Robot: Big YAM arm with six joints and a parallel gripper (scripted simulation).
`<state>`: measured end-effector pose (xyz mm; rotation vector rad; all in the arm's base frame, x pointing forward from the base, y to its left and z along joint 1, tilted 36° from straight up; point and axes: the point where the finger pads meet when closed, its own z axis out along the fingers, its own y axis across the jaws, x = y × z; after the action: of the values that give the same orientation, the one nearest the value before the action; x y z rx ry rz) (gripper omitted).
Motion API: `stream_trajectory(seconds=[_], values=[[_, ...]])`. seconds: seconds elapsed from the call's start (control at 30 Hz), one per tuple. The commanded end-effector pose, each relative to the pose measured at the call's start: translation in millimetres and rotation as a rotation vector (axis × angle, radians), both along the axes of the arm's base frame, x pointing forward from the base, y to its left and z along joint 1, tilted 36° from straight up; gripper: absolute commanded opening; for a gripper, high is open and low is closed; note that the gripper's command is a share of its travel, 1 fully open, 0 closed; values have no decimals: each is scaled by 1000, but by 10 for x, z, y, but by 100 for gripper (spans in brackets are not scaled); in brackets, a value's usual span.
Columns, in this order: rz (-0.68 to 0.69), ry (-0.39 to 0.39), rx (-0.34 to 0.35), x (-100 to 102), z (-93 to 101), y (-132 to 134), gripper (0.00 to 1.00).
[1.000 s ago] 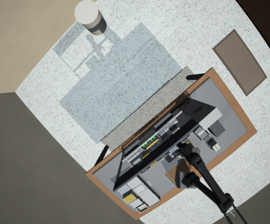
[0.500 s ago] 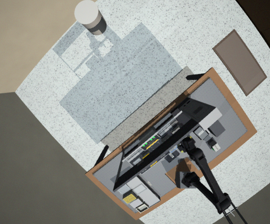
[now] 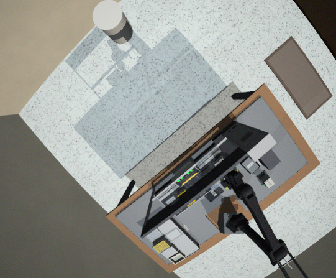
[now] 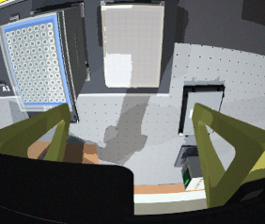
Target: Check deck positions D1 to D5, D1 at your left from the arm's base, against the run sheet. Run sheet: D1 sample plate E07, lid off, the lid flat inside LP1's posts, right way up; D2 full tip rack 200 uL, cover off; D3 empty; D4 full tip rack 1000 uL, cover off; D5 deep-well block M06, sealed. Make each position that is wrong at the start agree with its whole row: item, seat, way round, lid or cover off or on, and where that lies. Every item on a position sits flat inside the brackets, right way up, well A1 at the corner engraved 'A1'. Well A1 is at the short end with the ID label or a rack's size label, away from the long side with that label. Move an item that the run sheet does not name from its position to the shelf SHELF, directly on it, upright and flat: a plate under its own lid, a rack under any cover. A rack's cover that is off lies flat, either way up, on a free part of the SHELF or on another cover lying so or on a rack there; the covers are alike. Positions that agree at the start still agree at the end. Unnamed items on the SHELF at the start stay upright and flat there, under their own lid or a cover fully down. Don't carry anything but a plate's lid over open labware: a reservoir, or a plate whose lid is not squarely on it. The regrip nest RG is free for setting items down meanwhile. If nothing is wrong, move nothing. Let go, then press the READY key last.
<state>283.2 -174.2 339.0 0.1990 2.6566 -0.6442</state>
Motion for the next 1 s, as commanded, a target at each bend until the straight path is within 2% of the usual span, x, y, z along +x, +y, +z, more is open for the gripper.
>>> stream_trajectory(seconds=[0.0,0.67,0.7,0.73,0.77,0.87,0.97], values=[[17,-74,-31,83,383,15,100],[17,-74,-31,83,383,15,100],[8,-69,-32,123,327,-68,100],[4,-24,-12,79,52,-75,100],[4,-17,-10,83,-12,-87,100],[4,-38,-19,50,34,-85,100],[4,-17,-10,129,-121,-151,100]])
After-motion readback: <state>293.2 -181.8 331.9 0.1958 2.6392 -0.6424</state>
